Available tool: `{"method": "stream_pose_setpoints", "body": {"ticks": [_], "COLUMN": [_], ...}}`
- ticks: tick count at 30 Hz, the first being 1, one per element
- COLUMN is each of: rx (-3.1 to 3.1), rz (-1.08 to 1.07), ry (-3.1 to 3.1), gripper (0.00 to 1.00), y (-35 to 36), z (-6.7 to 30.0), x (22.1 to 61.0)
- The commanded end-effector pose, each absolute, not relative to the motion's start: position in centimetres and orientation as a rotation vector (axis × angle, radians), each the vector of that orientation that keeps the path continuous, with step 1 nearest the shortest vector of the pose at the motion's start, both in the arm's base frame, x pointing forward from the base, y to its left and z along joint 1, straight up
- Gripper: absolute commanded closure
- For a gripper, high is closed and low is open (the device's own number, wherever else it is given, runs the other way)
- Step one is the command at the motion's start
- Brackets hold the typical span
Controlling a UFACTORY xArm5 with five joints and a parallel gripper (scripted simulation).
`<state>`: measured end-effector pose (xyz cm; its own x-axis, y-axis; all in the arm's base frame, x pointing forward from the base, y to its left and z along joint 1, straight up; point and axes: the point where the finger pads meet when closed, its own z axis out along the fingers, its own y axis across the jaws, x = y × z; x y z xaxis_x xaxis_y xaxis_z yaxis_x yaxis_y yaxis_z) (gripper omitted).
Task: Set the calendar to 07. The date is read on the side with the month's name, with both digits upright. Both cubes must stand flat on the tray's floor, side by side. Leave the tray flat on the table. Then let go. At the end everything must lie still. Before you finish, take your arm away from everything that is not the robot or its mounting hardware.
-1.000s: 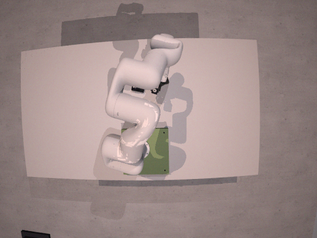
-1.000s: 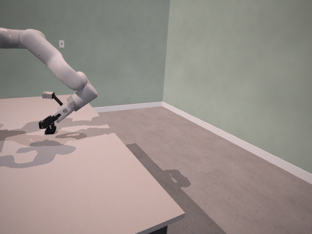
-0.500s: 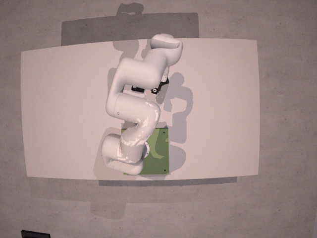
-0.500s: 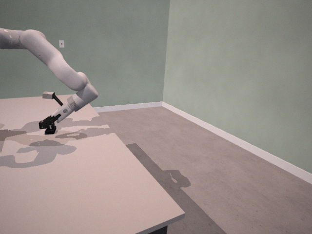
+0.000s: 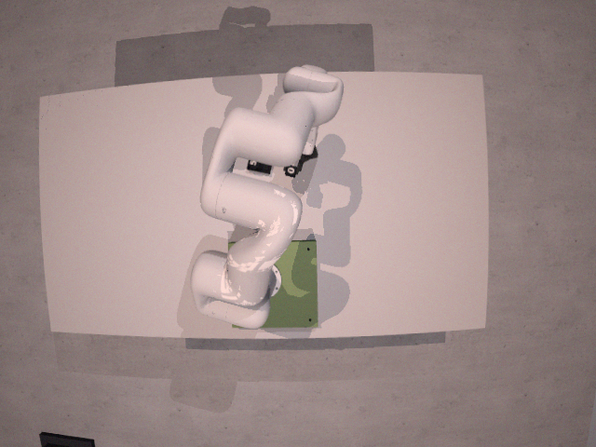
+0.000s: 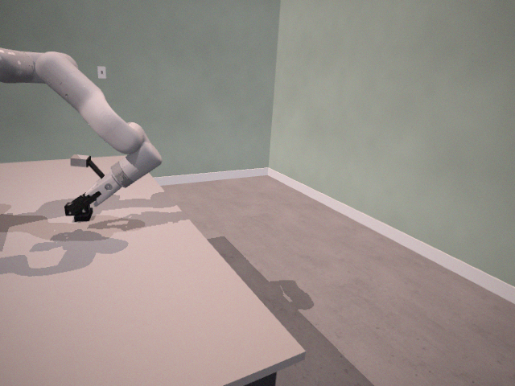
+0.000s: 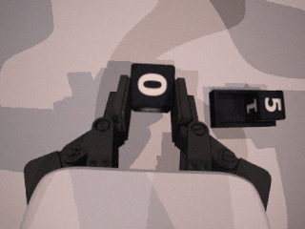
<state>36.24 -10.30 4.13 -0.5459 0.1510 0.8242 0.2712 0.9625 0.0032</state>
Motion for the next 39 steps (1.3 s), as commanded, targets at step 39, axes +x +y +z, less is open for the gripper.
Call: {"method": "stream_pose_setpoints", "body": {"ticks": [39], "rx": [-0.297], "rz": [-0.16], "ry": [-2.16], "gripper": [0.71], "y": [-10.3], "z": [-0.9], "x": [36.3]}}
